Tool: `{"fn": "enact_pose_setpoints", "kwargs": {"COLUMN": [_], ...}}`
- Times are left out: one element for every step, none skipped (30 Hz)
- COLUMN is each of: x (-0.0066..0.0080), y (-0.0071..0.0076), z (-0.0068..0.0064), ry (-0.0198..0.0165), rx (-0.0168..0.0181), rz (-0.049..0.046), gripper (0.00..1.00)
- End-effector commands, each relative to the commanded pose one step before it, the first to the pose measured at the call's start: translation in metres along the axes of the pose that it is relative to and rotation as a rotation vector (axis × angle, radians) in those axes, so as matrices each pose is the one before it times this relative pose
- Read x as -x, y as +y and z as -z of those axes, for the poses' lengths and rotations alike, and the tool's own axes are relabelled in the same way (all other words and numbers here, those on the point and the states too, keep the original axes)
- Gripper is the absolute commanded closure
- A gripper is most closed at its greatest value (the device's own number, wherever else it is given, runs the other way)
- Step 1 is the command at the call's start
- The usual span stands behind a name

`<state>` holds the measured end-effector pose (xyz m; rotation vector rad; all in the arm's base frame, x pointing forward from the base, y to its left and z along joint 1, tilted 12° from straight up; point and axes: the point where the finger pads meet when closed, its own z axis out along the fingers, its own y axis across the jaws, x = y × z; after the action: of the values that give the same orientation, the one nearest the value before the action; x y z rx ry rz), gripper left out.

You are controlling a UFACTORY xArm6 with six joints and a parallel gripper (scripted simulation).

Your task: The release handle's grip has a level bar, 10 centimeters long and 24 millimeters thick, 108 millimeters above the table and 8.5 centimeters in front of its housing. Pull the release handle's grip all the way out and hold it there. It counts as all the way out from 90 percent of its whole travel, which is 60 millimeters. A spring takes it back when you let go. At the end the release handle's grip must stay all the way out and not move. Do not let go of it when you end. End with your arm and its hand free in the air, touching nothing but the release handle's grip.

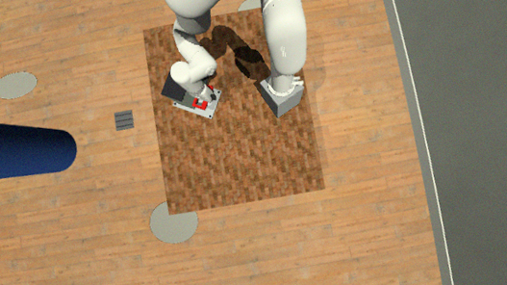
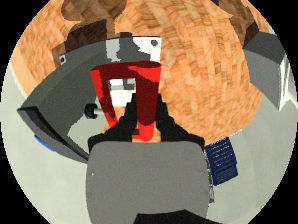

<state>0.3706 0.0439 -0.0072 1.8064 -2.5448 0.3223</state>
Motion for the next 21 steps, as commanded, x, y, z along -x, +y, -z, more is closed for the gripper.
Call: {"fn": "enact_pose_setpoints", "kwargs": {"x": [0.00061, 0.0, 0.0, 0.0, 0.0, 0.0, 0.0, 0.0, 0.0, 0.0, 0.0, 0.0, 0.0, 0.00001, 0.0, 0.0, 0.0, 0.0, 0.0, 0.0, 0.0], "y": [0.00004, 0.0007, 0.00088, 0.00107, 0.00125, 0.00141, 0.00159, 0.00176, 0.0019, 0.00205, 0.00216, 0.00227, 0.00233, 0.00237, 0.0, 0.0, 0.00244, 0.00248, 0.00248, 0.00246, 0.00242], "z": [0.00078, 0.0, 0.0, 0.0, 0.0, 0.0, 0.0, 0.0, 0.0, 0.0, 0.0, 0.0, 0.0, -0.00001, 0.0, 0.0, 0.0, 0.0, 0.0, 0.0, 0.0], "ry": [-0.00157, 0.0, -0.00001, -0.00001, -0.00001, 0.00001, 0.0, -0.00001, 0.00001, -0.00001, 0.0, 0.0, 0.00001, 0.00002, 0.0, 0.0, 0.00001, 0.0, 0.0, 0.0, 0.0], "rx": [-0.00242, 0.0, 0.00001, 0.00001, 0.00001, -0.00001, 0.0, 0.00001, -0.00001, 0.0, 0.0, 0.0, -0.00001, -0.00002, 0.0, 0.0, -0.00001, 0.0, 0.0, 0.0, 0.0], "rz": [0.00006, 0.0, 0.0, 0.0, 0.0, 0.0, 0.0, 0.0, 0.0, 0.0, 0.0, 0.0, 0.0, 0.0, 0.0, 0.0, 0.0, 0.0, 0.0, 0.0, 0.0], "gripper": [1.0, 1.0, 1.0, 1.0, 1.0, 1.0, 1.0, 1.0, 1.0, 1.0, 1.0, 1.0, 1.0, 1.0, 1.0, 1.0, 1.0, 1.0, 1.0, 1.0, 1.0]}}
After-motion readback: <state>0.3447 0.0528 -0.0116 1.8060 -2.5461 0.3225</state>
